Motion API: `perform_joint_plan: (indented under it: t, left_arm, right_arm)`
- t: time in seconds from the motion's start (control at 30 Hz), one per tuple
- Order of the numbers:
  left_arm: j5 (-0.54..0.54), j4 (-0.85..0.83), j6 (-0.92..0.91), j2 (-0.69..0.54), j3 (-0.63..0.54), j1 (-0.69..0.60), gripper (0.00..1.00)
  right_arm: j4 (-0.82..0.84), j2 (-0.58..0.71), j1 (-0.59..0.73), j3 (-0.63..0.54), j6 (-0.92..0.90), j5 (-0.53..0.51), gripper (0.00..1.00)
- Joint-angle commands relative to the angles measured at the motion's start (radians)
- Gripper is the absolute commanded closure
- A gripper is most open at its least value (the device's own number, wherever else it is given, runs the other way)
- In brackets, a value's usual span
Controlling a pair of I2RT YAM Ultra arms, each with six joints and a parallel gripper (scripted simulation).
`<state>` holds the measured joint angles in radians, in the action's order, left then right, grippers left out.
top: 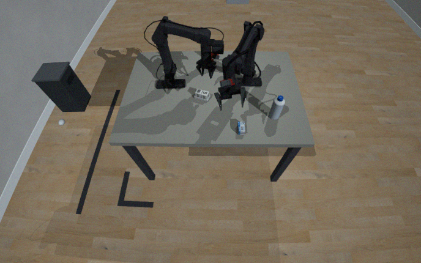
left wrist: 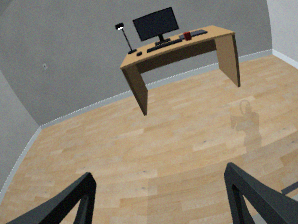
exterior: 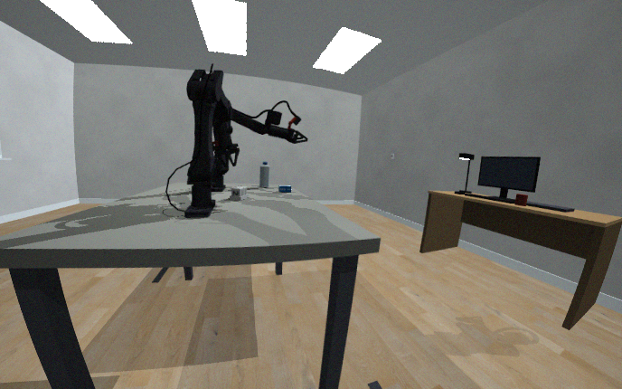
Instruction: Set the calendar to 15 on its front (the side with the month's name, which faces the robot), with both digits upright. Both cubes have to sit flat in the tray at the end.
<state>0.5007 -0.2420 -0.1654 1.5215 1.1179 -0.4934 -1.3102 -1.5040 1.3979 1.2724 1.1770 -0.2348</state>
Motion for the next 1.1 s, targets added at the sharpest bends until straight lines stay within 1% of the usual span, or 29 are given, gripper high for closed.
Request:
perform_joint_plan:
  t: [0.0, 0.13, 0.33, 0.4, 0.43, 0.5, 0.7, 0.87, 1.07]
  left_arm:
    - [-0.137, 0.073, 0.06, -0.122, -0.021, 0.102, 0.0]
    - [-0.221, 0.12, 0.089, -0.203, -0.031, 0.191, 0.0]
    - [-0.323, 0.167, 0.121, -0.296, -0.045, 0.291, 0.0]
    - [-0.323, 0.167, 0.121, -0.296, -0.045, 0.291, 0.0]
    - [-0.35, 0.179, 0.125, -0.308, -0.035, 0.307, 0.0]
    - [-0.385, 0.194, 0.138, -0.345, -0.052, 0.345, 0.0]
    - [-0.467, 0.232, 0.162, -0.425, -0.066, 0.431, 0.0]
    - [-0.506, 0.249, 0.175, -0.479, -0.075, 0.489, 0.0]
    - [-0.5, 0.236, 0.166, -0.486, -0.076, 0.499, 0.0]
  right_arm:
    - [0.046, -0.022, -0.046, -0.031, -0.179, 0.048, 0.36]
    - [0.079, -0.036, -0.095, -0.052, -0.316, 0.08, 0.36]
    - [0.127, -0.055, -0.165, -0.083, -0.519, 0.128, 0.36]
    - [0.127, -0.055, -0.165, -0.083, -0.519, 0.128, 0.36]
    - [0.139, -0.048, -0.173, -0.088, -0.564, 0.137, 0.36]
    - [0.158, -0.066, -0.203, -0.101, -0.653, 0.158, 0.36]
    - [0.206, -0.084, -0.272, -0.133, -0.859, 0.205, 0.36]
    - [0.244, -0.099, -0.332, -0.161, -1.02, 0.241, 0.36]
    - [0.262, -0.098, -0.355, -0.179, -1.072, 0.247, 0.36]
